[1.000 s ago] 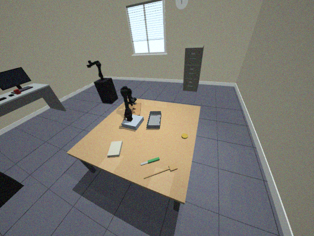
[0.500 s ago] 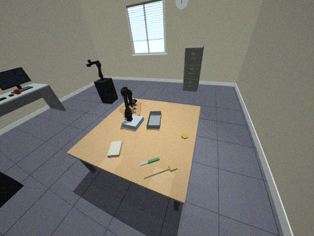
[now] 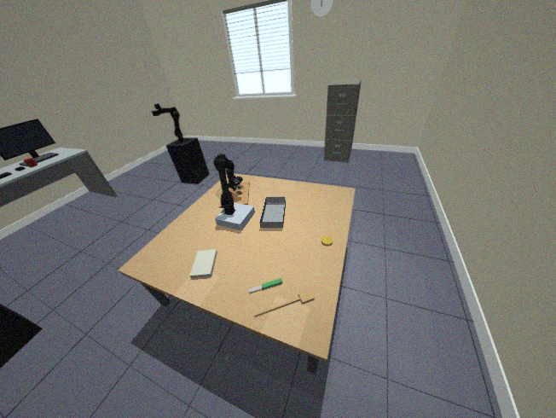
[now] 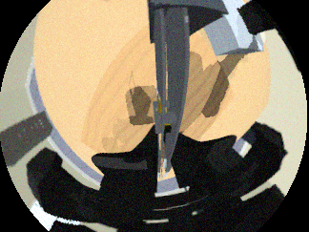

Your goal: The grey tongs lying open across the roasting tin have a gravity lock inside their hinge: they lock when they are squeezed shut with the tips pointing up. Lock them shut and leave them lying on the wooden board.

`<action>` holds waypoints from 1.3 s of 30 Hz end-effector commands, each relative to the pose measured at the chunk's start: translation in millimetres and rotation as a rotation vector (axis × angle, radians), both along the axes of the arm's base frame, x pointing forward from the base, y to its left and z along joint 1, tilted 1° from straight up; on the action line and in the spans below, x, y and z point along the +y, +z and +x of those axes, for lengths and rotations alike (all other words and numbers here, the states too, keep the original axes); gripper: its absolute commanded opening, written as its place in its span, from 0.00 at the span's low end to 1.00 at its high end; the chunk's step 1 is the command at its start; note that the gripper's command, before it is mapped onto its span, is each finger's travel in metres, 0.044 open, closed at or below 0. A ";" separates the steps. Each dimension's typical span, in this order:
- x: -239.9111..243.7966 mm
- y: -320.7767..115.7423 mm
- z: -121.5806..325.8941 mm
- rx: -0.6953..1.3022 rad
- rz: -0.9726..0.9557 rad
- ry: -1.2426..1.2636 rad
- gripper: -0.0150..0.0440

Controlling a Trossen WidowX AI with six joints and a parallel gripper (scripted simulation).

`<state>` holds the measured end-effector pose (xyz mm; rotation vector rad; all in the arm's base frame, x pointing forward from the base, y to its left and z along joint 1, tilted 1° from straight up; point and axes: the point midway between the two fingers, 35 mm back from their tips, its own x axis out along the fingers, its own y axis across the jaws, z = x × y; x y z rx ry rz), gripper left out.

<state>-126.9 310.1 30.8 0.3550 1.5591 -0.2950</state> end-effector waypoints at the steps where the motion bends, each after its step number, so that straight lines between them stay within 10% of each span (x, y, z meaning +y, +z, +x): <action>1: 0.1 0.4 -0.1 0.000 0.001 0.000 0.44; 14: 0.1 0.4 -0.1 0.000 0.001 0.000 1.00; 39: -93.5 105.0 118.2 -0.006 0.007 -0.011 1.00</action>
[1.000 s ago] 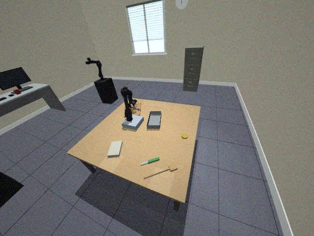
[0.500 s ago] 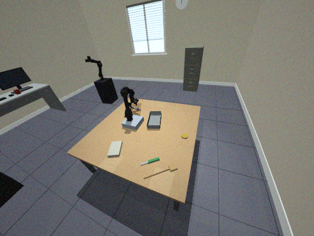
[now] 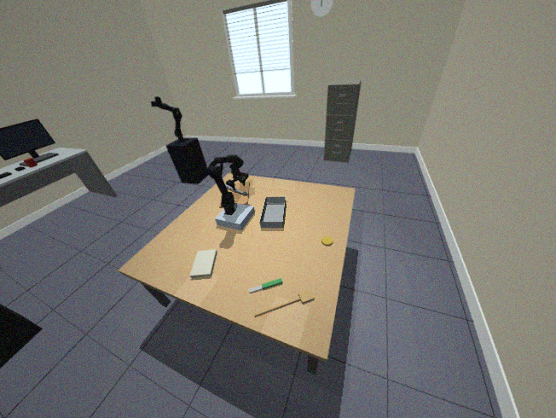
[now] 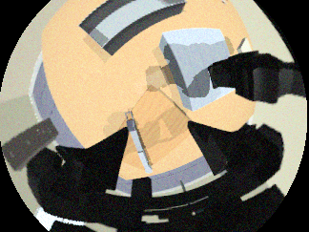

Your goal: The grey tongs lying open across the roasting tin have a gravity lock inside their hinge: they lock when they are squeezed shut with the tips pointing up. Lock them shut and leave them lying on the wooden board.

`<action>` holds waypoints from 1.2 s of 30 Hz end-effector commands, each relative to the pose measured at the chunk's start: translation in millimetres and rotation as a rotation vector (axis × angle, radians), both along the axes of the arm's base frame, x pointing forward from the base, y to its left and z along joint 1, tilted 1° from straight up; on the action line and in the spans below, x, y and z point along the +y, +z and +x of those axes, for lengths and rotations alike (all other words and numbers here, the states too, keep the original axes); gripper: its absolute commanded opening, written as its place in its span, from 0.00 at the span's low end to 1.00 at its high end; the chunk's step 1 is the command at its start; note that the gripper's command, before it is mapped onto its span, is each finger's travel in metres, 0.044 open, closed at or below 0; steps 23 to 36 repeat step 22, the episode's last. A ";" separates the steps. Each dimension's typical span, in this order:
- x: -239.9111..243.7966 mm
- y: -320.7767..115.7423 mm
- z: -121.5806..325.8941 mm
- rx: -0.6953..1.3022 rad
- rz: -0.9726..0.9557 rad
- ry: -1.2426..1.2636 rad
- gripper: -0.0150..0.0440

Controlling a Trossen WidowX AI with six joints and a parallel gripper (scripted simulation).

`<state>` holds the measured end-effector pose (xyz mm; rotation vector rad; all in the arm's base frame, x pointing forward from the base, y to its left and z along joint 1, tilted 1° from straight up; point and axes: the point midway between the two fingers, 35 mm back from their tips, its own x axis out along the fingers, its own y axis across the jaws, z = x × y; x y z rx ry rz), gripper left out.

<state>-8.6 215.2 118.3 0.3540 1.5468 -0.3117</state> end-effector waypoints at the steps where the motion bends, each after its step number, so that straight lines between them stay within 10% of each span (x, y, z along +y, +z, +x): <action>1: 0.9 25.9 -0.5 0.001 0.022 -0.002 1.00; 36: -0.7 41.4 -0.9 0.000 0.025 -0.005 1.00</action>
